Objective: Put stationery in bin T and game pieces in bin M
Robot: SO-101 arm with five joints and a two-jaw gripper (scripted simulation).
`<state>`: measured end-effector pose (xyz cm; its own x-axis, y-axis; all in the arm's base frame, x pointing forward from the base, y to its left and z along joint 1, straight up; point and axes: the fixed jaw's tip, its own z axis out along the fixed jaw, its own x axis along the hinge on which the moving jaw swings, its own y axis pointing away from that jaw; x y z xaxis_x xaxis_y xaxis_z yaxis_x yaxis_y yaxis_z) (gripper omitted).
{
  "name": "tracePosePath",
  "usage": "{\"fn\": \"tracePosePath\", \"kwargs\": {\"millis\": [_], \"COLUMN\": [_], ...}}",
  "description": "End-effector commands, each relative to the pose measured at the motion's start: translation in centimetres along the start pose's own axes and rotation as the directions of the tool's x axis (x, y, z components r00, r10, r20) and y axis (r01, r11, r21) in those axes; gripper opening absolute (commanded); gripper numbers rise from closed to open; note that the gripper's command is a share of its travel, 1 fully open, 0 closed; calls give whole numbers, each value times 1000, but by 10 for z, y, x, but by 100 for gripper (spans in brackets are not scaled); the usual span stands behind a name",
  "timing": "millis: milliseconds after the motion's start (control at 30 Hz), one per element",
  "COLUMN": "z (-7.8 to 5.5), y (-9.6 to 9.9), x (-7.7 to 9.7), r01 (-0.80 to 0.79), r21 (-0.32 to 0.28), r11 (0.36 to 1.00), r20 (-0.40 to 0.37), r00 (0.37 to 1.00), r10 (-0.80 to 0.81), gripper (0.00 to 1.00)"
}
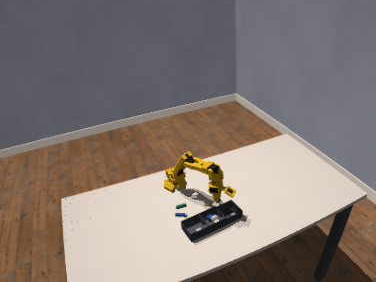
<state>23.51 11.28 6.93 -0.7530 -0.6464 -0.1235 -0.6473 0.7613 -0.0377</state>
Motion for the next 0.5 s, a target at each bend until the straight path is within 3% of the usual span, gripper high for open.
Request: {"fn": "tracePosePath", "kwargs": {"millis": [0, 467], "z": [-10, -10], "y": [0, 1], "x": [-12, -16], "r01": [-30, -52], "r21": [12, 13], "r11": [999, 999], "r20": [61, 74], "r00": [998, 996], "r10": [29, 51], "gripper": [0, 0]}}
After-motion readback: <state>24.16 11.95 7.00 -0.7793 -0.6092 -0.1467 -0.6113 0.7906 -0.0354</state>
